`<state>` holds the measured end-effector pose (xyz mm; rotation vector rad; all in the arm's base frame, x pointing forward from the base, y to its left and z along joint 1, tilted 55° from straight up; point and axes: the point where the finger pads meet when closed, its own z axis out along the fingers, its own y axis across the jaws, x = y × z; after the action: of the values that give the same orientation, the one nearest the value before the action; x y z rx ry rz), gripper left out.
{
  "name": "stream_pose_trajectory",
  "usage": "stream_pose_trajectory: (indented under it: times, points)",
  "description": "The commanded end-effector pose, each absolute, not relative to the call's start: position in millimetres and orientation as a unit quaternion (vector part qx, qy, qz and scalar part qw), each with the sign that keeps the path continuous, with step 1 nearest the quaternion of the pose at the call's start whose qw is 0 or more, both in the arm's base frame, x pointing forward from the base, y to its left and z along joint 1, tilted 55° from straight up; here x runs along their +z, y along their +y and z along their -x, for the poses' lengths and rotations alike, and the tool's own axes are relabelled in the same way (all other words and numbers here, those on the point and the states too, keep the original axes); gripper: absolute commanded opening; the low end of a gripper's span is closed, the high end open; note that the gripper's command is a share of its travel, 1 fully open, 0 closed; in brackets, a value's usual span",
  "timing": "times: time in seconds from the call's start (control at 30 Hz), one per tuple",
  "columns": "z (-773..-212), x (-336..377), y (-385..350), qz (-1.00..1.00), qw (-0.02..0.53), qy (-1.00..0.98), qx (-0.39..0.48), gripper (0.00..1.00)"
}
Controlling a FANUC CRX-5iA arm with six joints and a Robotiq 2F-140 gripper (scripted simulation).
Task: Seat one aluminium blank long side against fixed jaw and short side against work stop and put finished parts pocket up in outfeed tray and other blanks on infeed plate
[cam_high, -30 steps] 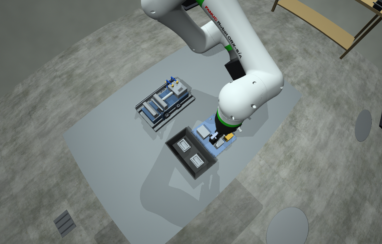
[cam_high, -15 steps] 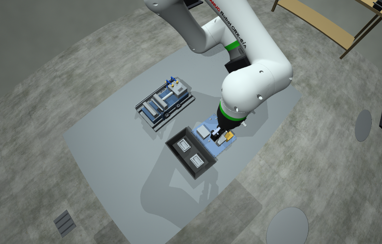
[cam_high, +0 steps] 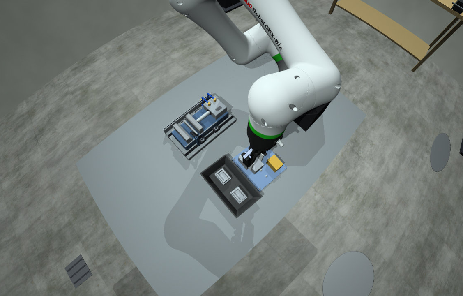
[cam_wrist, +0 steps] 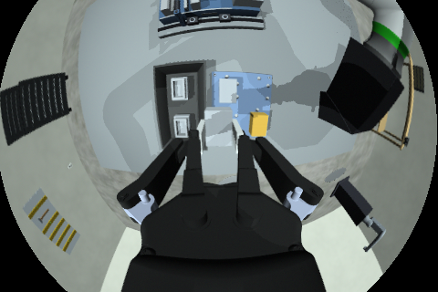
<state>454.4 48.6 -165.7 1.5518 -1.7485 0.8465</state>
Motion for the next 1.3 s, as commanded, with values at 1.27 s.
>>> stream_pose_trajectory:
  times: [1.27]
  points:
    - [-511,99,-151,-0.610,0.335,-0.646,0.315,0.00]
